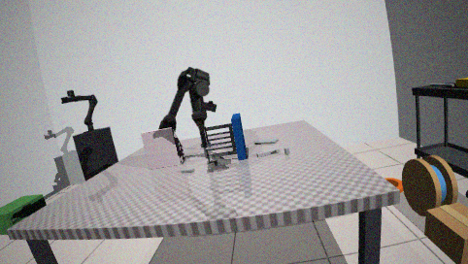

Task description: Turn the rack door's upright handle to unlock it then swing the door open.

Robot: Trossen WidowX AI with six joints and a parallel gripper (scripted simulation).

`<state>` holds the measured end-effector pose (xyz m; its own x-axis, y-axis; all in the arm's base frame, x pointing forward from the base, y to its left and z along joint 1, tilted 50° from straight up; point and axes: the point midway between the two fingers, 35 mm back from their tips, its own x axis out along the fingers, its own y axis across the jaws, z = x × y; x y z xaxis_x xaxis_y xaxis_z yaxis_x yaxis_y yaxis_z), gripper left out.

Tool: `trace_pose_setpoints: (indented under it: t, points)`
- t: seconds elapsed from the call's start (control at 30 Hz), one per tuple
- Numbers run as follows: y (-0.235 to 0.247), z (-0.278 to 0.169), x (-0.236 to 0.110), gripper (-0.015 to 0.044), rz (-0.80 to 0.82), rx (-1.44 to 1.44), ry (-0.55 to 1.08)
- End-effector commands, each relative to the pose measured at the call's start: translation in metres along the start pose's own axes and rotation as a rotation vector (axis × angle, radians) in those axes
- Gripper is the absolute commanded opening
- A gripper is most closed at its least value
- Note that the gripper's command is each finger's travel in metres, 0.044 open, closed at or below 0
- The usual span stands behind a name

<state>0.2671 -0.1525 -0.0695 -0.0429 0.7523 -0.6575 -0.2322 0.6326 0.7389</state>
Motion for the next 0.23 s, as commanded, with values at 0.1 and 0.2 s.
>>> trace_pose_setpoints:
  t: [0.1,0.2]
  points:
    - [-0.0017,-0.0004,-0.0114,0.0298,-0.004,-0.004,0.001]
    - [-0.0017,-0.0005,-0.0155,0.0298,-0.004,-0.004,0.001]
